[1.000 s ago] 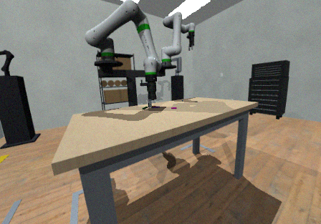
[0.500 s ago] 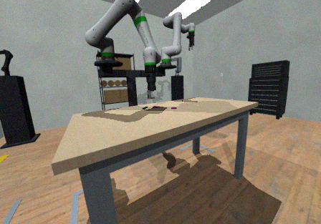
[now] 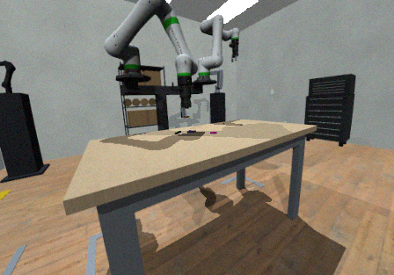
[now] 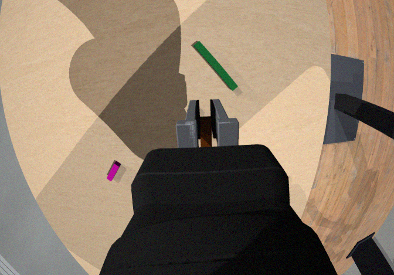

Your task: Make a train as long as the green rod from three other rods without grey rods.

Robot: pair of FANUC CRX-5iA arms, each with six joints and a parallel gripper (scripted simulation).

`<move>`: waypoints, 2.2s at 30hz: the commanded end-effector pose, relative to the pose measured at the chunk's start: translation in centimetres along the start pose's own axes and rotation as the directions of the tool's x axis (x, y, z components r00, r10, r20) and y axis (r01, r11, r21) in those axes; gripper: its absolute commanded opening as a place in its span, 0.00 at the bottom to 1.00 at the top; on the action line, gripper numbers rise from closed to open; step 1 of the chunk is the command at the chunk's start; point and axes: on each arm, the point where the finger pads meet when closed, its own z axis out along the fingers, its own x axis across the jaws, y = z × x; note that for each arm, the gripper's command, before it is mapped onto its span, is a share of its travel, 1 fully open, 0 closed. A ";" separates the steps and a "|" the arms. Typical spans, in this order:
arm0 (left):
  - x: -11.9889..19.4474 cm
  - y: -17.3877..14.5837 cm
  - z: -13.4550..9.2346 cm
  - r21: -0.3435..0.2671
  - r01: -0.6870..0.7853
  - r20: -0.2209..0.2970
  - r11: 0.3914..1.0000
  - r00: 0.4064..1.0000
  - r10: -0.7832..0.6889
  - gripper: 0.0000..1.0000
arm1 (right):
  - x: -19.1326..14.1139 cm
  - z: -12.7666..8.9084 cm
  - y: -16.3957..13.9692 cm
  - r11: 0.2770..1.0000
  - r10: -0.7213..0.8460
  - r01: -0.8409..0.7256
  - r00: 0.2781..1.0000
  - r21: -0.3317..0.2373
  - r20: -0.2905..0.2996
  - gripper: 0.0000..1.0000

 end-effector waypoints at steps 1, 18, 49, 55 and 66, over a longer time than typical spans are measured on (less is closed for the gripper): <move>0.0 0.0 -0.1 -0.002 0.000 0.000 1.000 1.000 0.000 1.00 | -0.3 0.0 0.2 1.000 -0.015 0.015 1.000 -0.001 0.002 0.24; 0.0 0.0 -0.1 -0.002 0.000 0.000 1.000 1.000 0.000 1.00 | -5.6 0.4 3.6 0.877 -0.481 0.481 0.877 0.000 0.002 0.24; 0.0 0.0 -0.1 -0.002 0.000 0.000 1.000 1.000 0.000 1.00 | -14.1 0.6 10.6 0.156 -0.988 0.988 0.156 0.002 0.001 0.24; 0.0 0.0 -0.1 -0.002 0.000 0.000 1.000 1.000 0.000 1.00 | -15.4 0.6 12.0 -0.025 -1.000 1.000 -0.025 0.002 0.001 0.24; 0.0 0.0 -0.1 -0.002 0.000 0.000 1.000 1.000 0.000 1.00 | -17.5 0.4 14.2 -0.338 -0.941 0.941 -0.338 0.003 0.000 0.24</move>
